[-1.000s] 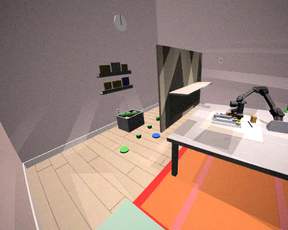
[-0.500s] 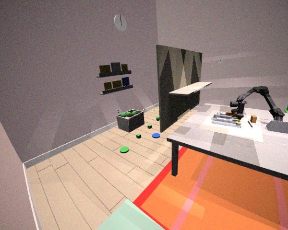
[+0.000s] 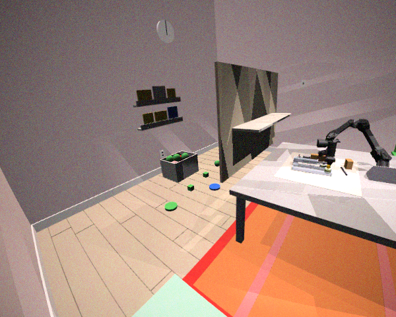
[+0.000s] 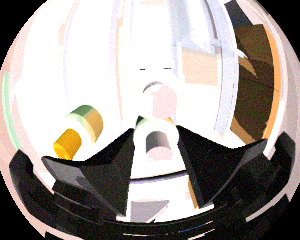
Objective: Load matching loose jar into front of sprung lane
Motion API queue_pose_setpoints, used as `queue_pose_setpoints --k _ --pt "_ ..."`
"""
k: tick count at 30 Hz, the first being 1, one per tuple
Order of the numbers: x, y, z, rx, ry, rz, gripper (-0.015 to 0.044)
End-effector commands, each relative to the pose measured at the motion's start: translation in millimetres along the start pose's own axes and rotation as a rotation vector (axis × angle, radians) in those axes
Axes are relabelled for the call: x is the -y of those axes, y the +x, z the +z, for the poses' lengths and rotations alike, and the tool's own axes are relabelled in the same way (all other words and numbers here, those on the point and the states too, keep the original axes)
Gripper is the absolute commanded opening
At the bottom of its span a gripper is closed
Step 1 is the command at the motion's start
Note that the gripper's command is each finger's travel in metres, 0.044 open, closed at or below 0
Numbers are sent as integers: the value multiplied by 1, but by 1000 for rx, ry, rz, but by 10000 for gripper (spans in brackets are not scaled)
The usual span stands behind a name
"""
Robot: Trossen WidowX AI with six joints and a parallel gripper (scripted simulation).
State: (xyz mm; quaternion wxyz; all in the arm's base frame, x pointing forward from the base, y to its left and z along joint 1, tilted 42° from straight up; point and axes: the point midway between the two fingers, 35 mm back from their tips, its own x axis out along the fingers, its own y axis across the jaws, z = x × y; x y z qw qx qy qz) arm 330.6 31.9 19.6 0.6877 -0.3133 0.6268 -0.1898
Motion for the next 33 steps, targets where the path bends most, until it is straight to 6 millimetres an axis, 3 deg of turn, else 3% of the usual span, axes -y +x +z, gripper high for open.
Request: queue_pose_setpoints --k 1,24,33 --pt "1 0 2 9 11 -3 0" --pt "0 0 -3 8 10 -3 0" --pt "0 0 -3 8 10 -3 236"
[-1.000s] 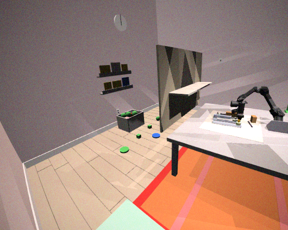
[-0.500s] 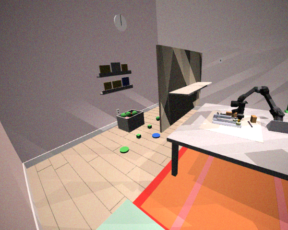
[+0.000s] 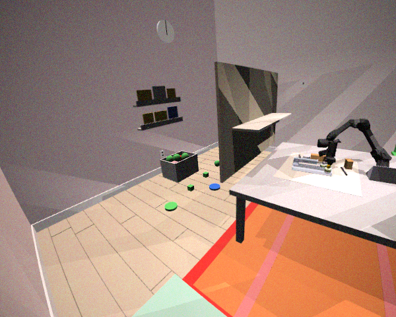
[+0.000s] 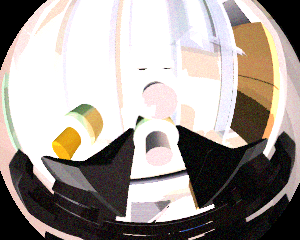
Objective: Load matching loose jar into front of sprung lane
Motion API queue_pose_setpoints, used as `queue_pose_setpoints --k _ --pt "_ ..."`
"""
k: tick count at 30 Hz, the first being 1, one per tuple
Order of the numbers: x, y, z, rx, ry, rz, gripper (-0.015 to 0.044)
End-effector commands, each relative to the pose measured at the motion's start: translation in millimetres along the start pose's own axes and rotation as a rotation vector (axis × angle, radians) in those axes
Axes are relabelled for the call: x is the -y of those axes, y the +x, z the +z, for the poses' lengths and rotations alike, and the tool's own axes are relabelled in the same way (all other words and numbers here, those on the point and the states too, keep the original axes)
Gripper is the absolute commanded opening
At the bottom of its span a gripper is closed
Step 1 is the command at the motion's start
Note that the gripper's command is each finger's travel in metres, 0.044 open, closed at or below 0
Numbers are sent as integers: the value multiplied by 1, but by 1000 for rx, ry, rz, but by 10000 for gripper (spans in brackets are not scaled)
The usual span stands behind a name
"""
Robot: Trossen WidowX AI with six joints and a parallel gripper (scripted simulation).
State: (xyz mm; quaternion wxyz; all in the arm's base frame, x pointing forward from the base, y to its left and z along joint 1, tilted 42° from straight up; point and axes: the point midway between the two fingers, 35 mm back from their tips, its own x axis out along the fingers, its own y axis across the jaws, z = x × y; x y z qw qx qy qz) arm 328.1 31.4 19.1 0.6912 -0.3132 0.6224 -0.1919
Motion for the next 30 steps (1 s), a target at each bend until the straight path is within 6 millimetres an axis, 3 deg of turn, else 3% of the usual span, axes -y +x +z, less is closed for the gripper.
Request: queue_pose_setpoints --k 1,6,11,17,30 --pt "0 0 0 -1 4 1 263" --pt "0 -3 0 -1 4 1 274" --pt "0 -19 0 -1 4 2 274" --pt "0 -20 -2 -1 4 2 274" --pt "-1 -22 -42 -3 1 3 274"
